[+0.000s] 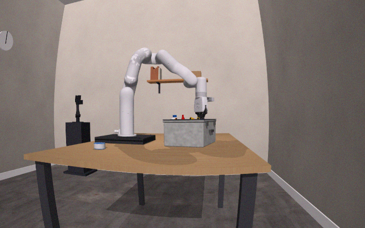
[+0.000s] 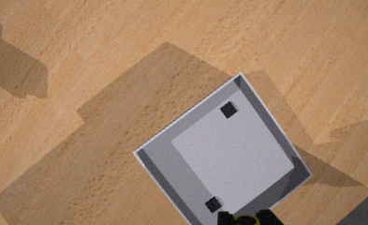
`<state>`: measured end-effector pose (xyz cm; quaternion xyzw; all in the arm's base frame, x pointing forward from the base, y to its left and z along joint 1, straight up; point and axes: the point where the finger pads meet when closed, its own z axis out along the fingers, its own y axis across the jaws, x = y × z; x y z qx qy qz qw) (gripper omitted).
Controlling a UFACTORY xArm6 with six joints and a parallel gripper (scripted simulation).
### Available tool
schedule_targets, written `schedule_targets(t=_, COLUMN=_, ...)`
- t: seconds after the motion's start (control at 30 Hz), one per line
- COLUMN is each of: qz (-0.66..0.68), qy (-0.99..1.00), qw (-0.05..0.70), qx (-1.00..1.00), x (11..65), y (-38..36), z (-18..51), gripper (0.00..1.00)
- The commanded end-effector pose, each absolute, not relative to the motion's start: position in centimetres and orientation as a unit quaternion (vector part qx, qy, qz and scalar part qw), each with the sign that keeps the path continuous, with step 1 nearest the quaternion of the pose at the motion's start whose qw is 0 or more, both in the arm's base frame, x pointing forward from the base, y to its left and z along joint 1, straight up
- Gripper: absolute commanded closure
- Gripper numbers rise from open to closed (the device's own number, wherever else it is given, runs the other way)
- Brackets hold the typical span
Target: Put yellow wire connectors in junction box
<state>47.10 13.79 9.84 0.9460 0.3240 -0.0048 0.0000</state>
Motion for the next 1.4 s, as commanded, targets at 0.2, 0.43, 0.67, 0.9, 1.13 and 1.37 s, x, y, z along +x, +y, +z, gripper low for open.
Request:
schedule_targets(t=0.2, qz=0.0, qy=0.324, qw=0.0, qx=0.946, x=47.6, y=13.9, z=2.5, gripper=0.97)
schedule_targets(t=0.43, qz=0.0, qy=0.324, qw=0.0, qx=0.946, x=47.6, y=13.9, z=-0.1, gripper=0.97)
schedule_targets(t=0.67, qz=0.0, qy=0.324, qw=0.0, qx=0.946, x=47.6, y=13.9, z=-0.3, gripper=0.97)
schedule_targets(t=0.9, qz=0.0, qy=0.324, qw=0.0, qx=0.946, x=47.6, y=13.9, z=-0.3, gripper=0.7)
schedule_targets(t=1.13, qz=0.0, qy=0.324, qw=0.0, qx=0.946, x=47.6, y=13.9, z=-0.3, gripper=0.7)
schedule_targets(t=1.37, qz=0.0, qy=0.324, qw=0.0, qx=0.946, x=47.6, y=13.9, z=-0.3, gripper=0.7)
